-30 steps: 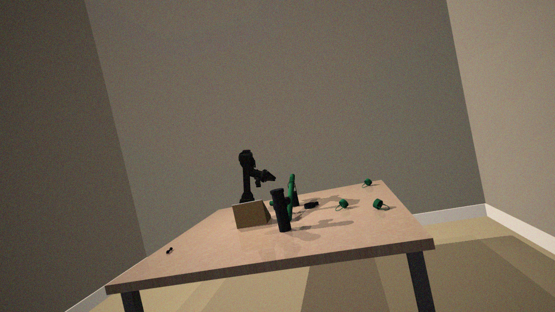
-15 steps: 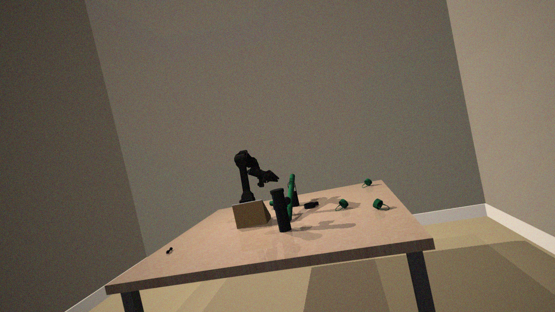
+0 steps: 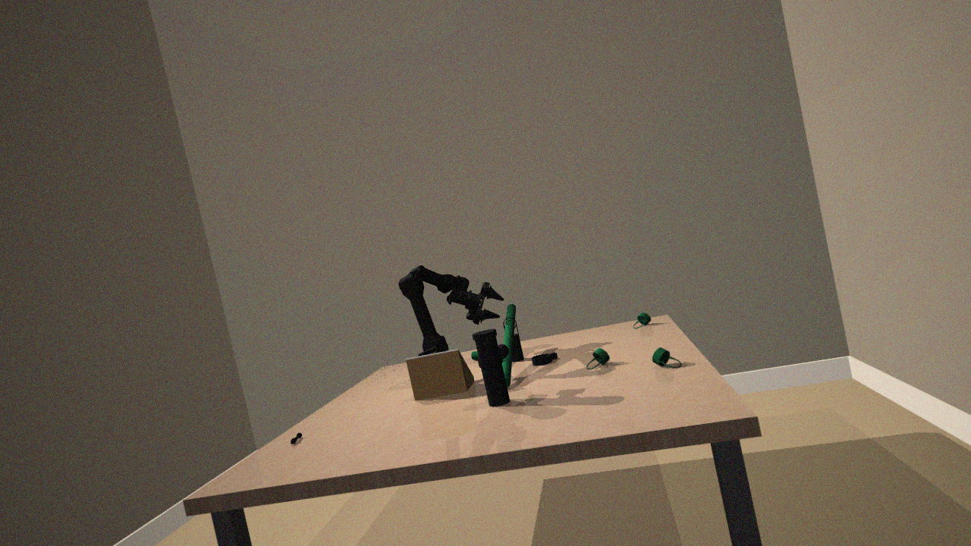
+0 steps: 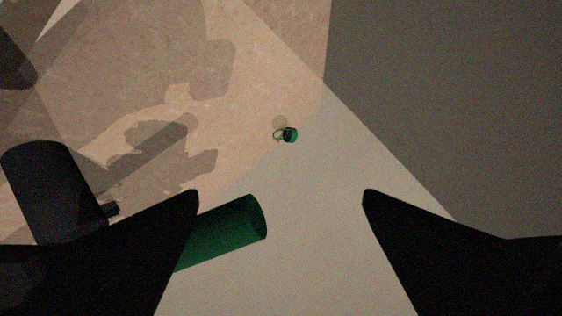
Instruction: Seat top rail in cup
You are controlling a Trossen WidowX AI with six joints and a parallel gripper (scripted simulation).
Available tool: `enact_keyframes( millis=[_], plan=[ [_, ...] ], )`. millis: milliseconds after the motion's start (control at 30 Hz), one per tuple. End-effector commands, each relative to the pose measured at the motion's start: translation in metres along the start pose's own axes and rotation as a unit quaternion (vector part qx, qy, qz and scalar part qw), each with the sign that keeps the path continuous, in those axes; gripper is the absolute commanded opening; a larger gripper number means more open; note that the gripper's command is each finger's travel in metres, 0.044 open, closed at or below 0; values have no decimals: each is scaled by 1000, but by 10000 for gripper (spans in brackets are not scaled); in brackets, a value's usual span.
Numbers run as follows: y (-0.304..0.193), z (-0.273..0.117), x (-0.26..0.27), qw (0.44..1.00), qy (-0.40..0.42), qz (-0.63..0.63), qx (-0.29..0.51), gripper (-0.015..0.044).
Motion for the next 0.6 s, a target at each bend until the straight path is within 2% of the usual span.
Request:
enact_keyframes(
  millis=[0,267,567],
  plan=[
    [-3,15,-15,996,-26,87,-9,440],
    [-21,34,-48,971,-95,216,-34,440],
    [-64,50,-70,960,-133,248,-2,440]
  ],
)
Point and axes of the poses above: the point midway between the two fingers, 35 mm back from their tips, its own z axis out along the fingers, its own x axis across the jaws, y = z × x, the point moved 9 cm from there along -z, back along the fingers, and after that the axes turned 14 degrees about z, right-handed, at the moved point
